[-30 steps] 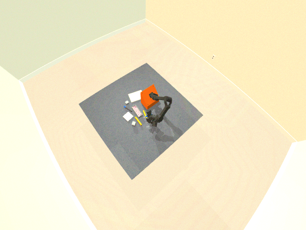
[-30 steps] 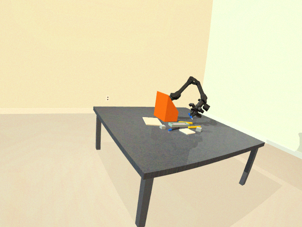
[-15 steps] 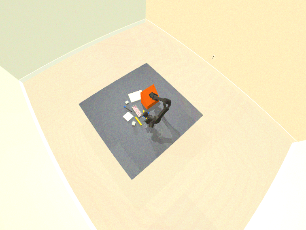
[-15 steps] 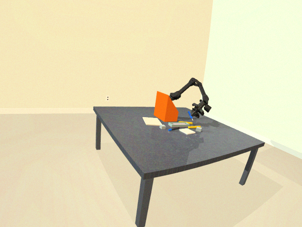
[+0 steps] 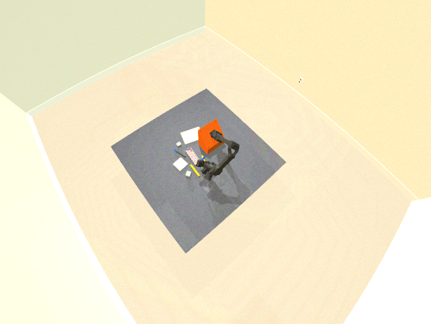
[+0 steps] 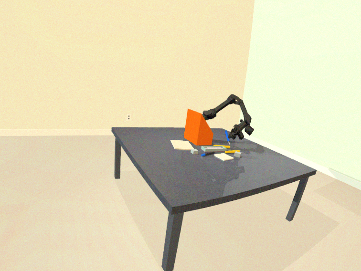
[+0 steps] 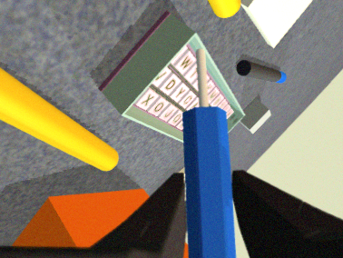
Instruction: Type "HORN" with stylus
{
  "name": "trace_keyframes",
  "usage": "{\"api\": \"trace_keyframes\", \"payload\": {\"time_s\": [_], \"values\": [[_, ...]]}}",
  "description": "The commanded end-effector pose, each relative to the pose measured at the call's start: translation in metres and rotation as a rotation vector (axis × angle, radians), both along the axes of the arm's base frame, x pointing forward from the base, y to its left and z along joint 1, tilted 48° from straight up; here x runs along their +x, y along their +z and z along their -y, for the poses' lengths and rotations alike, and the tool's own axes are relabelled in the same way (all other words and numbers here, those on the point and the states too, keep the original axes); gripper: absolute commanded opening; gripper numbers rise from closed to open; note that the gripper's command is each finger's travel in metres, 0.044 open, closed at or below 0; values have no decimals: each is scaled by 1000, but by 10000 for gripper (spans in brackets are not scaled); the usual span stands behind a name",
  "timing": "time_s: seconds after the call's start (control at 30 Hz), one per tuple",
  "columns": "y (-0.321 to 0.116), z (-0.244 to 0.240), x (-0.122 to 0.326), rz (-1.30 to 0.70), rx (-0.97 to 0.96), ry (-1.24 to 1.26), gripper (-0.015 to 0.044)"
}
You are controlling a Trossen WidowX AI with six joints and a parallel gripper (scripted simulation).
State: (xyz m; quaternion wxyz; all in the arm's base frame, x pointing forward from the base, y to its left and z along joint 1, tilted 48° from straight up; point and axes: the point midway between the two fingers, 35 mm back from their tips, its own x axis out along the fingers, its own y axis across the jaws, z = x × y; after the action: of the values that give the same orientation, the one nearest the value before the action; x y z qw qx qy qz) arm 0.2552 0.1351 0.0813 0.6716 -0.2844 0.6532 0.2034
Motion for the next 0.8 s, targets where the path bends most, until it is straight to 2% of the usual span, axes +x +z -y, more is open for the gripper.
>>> {"api": "trace_keyframes", "payload": {"time_s": [0.0, 0.77], "values": [[0, 7, 8, -18, -26, 102, 0], [-15, 46, 33, -226, -106, 737, 0]]}}
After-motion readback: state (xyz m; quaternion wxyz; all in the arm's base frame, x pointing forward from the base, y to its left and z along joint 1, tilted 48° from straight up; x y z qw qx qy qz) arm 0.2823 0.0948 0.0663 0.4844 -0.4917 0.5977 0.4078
